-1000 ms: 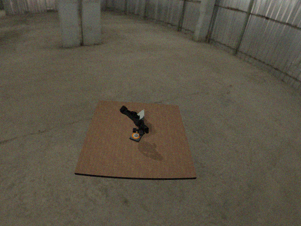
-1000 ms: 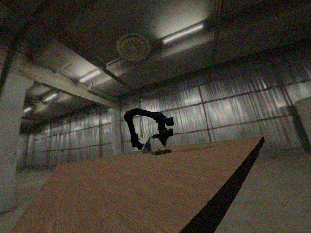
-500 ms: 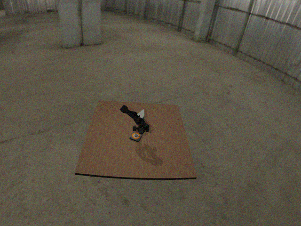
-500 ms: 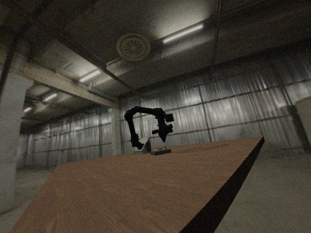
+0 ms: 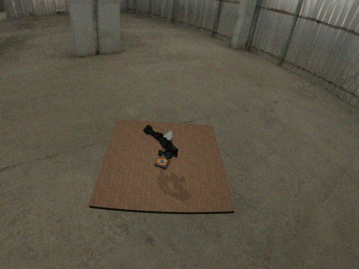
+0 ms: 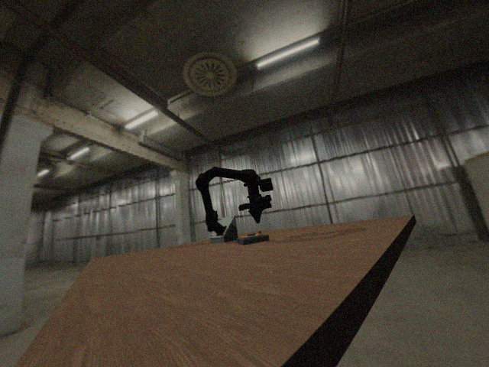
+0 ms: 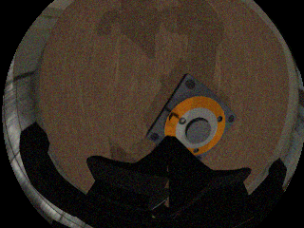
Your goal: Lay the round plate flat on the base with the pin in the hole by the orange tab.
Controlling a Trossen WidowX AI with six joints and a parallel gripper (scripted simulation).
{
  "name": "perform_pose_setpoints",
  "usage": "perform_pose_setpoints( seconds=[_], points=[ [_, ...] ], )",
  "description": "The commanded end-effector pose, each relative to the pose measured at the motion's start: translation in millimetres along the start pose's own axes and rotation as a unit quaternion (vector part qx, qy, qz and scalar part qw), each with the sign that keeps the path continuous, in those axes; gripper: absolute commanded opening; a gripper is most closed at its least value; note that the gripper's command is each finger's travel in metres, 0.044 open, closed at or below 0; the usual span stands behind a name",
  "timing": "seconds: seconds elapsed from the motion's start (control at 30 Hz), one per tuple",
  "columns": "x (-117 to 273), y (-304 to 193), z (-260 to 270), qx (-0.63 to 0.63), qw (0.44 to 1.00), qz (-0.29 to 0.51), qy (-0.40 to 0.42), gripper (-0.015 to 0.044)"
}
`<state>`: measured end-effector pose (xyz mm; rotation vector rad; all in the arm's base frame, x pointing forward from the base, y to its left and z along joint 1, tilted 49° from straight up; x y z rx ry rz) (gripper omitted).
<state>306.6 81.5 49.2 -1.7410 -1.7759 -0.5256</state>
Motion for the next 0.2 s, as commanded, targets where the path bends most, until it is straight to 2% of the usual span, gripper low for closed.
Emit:
perform_pose_setpoints(
  seconds=[0.0,0.17],
  points=[
    [0.3,0.2,0.6,0.002,1.0,-0.002,-0.001,0.0],
    [0.3,0.2,0.6,0.002,1.0,-0.002,-0.001,0.0]
  ],
)
Point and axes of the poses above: the point midway between the two fingers, 35 mm back from their tips, its own x axis back along the fingers, its own z axis across the jaws, y = z × x, the point moved 5 cm from there along x, back along the fingers, and after that the axes turned 11 degrees about x, right-handed, at the moved point
